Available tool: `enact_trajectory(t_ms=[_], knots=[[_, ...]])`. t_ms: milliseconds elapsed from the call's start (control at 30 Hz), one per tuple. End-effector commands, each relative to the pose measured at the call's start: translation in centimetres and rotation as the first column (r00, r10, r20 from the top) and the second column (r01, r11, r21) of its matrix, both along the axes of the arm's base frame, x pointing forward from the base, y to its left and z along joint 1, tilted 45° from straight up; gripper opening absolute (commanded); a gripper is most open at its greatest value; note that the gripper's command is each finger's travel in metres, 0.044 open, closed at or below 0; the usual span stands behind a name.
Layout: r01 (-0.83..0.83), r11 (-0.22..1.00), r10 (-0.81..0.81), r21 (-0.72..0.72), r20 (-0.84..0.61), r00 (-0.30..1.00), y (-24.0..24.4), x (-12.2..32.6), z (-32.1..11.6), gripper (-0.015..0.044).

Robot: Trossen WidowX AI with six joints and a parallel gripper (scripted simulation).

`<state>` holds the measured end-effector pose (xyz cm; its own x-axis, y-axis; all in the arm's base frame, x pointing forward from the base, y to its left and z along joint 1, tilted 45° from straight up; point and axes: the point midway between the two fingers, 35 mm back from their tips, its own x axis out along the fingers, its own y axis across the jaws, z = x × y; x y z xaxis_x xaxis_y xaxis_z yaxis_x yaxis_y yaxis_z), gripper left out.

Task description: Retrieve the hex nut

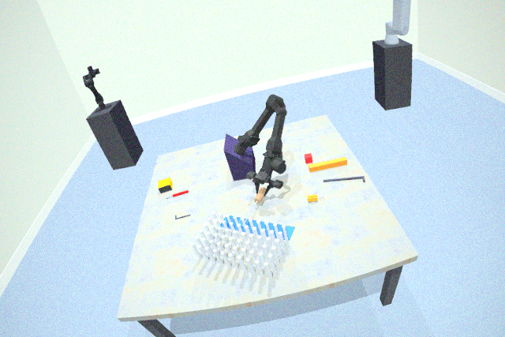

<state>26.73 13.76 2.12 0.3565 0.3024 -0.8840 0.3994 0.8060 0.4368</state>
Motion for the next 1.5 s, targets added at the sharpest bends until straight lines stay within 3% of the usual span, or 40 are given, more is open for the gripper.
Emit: enact_trajectory(t_ms=[0,1467], knots=[[-0.003,1.0,0.003,0.001,0.005,1.0,0.0,0.4,0.0,0.0],[-0.004,1.0,0.004,0.001,0.009,1.0,-0.7,3.1,-0.7,0.0]])
